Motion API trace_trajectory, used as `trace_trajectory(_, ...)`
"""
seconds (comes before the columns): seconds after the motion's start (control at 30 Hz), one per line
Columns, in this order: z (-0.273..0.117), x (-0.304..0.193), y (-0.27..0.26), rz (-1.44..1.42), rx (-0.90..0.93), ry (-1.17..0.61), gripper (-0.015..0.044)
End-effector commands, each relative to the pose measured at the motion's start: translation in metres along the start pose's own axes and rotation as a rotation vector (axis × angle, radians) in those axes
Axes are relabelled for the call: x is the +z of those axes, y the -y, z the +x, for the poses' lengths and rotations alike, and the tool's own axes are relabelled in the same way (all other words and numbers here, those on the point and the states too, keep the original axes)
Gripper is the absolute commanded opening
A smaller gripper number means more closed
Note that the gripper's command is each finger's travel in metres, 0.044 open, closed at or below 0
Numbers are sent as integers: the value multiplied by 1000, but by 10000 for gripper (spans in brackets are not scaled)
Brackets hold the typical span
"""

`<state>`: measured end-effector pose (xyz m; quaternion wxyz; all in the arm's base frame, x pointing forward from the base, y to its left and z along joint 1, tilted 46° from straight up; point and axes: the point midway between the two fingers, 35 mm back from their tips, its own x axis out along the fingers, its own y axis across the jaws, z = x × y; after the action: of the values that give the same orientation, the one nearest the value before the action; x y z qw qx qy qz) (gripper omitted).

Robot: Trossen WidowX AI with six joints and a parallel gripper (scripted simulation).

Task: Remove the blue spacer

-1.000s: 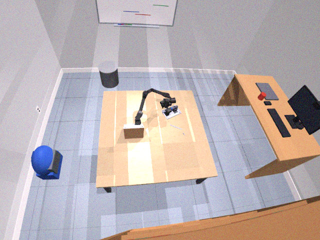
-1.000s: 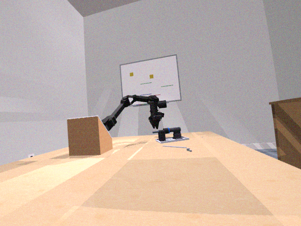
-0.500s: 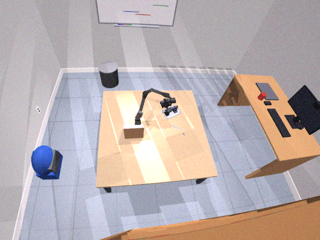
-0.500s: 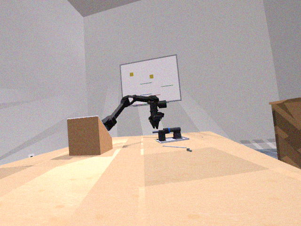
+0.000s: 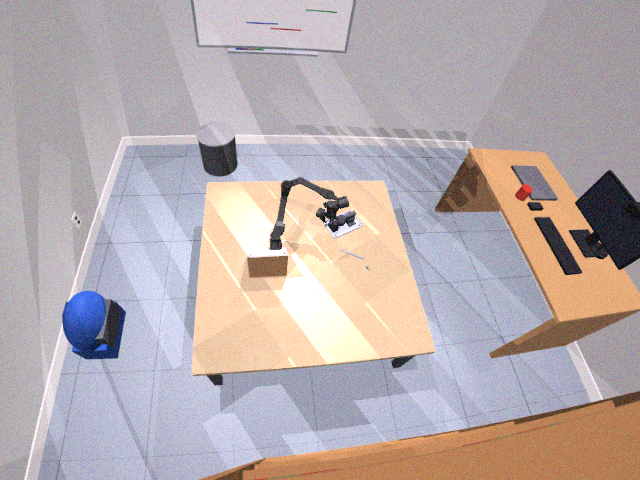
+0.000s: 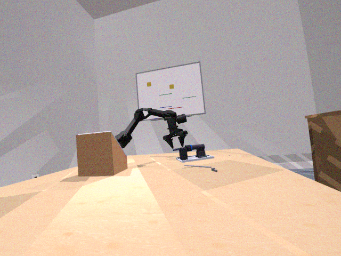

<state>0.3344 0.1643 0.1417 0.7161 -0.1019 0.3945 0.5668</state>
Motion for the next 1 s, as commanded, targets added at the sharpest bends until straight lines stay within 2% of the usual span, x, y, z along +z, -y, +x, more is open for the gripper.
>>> trace_trajectory(0.0, 3, -6, 5, -557, -146, 70, 440)
trace_trajectory(0.23, 4, -16, 0, -1418, -432, 63, 440)
trace_trajectory(0.43, 0, -26, -25, -2143, -711, -71, 440)
trace_trajectory(0.53, -1, -30, -36, -2361, -806, -142, 440)
trace_trajectory(0.6, -2, -31, -40, -2436, -835, -172, 440)
trace_trajectory(0.97, -2, -31, -40, -2436, -835, -172, 440)
